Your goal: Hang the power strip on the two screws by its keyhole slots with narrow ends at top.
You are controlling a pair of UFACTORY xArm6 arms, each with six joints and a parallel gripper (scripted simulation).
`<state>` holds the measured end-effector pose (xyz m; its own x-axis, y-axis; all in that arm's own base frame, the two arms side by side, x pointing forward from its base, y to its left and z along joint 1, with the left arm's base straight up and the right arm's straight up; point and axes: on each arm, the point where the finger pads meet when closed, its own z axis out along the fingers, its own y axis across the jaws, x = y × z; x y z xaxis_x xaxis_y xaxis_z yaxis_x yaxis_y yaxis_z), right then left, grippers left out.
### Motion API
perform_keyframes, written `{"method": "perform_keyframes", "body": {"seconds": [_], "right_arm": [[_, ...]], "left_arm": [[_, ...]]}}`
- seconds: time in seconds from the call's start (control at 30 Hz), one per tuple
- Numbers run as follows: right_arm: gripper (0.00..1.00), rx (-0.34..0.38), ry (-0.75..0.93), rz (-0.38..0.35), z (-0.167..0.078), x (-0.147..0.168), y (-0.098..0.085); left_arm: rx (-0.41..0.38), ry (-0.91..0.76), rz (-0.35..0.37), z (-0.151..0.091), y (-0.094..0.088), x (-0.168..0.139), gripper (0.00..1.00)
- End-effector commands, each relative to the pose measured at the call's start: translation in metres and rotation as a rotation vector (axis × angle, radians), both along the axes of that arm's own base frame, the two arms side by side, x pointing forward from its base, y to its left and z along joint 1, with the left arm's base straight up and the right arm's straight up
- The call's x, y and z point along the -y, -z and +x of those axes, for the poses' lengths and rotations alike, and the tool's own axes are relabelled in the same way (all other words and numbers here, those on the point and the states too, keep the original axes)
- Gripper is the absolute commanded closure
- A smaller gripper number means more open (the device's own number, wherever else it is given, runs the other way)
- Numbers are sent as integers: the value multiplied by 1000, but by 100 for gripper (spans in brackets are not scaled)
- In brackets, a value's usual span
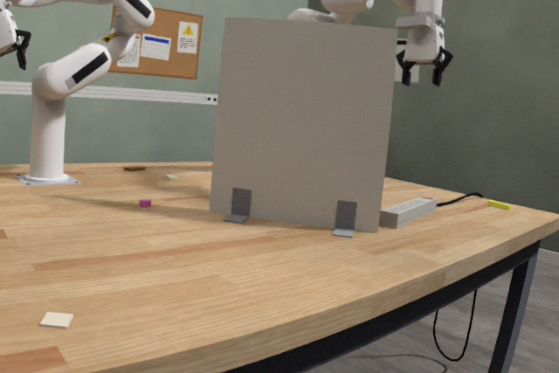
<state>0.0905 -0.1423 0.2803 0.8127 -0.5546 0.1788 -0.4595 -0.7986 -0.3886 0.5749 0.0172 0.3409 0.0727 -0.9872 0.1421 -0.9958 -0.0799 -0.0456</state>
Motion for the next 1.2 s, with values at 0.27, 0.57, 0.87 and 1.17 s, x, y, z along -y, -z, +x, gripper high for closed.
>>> {"method": "perform_keyframes", "body": {"seconds": [0.27, 0.57, 0.87, 1.17], "right_arm": [[0, 0, 0, -3, 0, 1, -1], [0, 0, 0, -3, 0, 1, -1], [0, 0, 0, -3, 0, 1, -1], [0, -5, -7, 0, 2, 1, -1]], "left_arm": [[5, 0, 0, 1, -2, 0, 0], [5, 0, 0, 1, -2, 0, 0], [5, 0, 0, 1, -2, 0, 31], [1, -2, 1, 1, 2, 0, 31]]}}
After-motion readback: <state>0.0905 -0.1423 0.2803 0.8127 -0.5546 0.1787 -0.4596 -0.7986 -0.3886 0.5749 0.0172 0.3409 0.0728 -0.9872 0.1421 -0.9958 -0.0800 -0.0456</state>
